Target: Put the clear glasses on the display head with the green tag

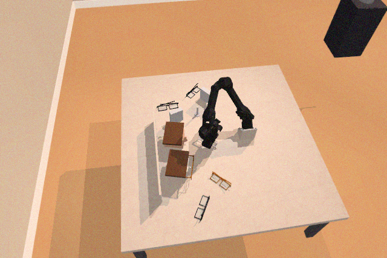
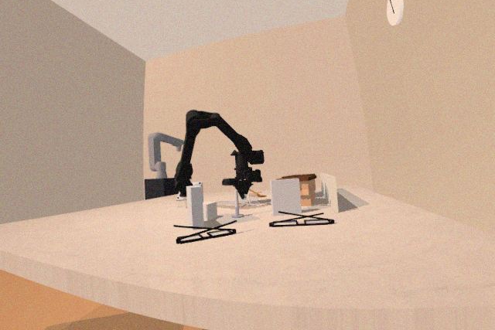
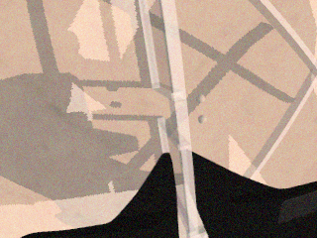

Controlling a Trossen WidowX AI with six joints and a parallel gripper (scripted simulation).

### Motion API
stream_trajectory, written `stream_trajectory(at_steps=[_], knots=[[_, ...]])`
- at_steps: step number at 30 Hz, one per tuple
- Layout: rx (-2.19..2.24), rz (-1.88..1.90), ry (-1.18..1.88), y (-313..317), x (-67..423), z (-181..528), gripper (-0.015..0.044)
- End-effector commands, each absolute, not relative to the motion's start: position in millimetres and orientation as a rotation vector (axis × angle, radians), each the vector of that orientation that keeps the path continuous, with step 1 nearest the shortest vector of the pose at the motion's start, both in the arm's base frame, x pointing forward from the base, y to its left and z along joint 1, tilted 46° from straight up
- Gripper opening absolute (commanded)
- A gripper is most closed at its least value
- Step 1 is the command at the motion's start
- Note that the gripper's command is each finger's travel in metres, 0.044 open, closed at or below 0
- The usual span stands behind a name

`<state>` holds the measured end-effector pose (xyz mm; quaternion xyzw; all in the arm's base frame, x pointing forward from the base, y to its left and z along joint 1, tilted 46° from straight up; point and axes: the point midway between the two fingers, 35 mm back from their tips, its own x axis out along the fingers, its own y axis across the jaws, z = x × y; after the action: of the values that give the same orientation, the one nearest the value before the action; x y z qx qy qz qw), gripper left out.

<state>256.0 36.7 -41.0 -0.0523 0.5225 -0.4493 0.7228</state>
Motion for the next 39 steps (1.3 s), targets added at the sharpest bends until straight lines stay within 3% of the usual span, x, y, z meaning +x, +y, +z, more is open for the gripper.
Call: stream_trajectory(at_steps=[1, 10, 28, 39], knots=[[-0.115, -0.992, 1.154, 36.8, 256.2, -41.1, 0.0000], [-0.115, -0.991, 1.154, 41.2, 256.8, -37.6, 0.0000], [-0.124, -0.990, 1.156, 110.5, 251.5, 27.6, 0.0000], [-0.164, -0.948, 1.192, 100.0, 262.7, 43.0, 0.0000]])
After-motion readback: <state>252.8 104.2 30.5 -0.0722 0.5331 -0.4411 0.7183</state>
